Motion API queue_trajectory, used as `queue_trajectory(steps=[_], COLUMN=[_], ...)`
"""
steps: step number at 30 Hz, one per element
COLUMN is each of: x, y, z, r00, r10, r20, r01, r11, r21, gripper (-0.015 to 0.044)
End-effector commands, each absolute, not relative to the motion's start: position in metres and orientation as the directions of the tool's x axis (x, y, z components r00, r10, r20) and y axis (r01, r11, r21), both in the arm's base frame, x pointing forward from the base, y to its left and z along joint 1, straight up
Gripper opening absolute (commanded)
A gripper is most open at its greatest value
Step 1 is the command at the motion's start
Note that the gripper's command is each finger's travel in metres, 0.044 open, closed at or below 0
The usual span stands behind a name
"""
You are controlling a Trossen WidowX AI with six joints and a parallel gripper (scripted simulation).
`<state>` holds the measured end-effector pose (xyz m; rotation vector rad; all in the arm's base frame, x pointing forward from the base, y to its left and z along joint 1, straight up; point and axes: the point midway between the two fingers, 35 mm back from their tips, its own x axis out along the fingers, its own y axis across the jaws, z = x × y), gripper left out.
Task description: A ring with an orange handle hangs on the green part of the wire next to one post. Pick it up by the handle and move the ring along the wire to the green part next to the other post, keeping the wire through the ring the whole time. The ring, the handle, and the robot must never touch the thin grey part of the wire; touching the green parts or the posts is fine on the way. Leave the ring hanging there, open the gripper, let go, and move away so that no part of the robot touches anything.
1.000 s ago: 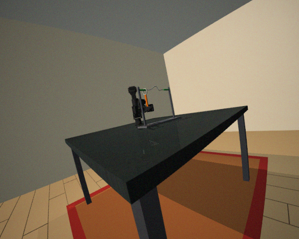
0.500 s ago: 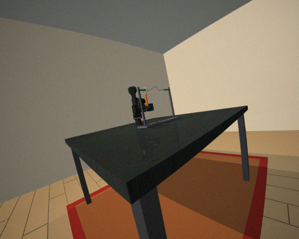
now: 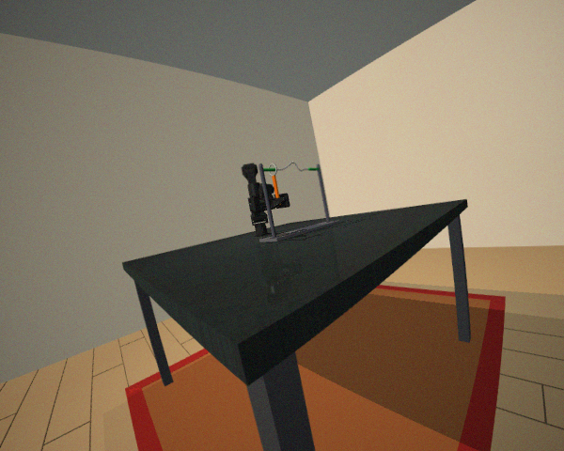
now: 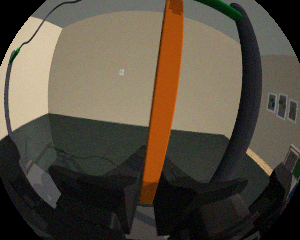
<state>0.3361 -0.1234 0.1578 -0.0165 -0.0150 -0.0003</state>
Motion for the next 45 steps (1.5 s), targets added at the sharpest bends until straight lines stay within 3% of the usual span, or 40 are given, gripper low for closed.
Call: queue_trajectory(steps=[1, 45], x=[0.336, 0.337], y=[-0.124, -0.086], z=[0.158, 0.158], r00=[1.000, 1.000], r10=[-0.006, -0.020], r20=[0.015, 0.014], r01=[0.006, 0.020], r11=[1.000, 1.000], r21=[-0.012, 0.017], gripper=[-0.0150, -0.0150])
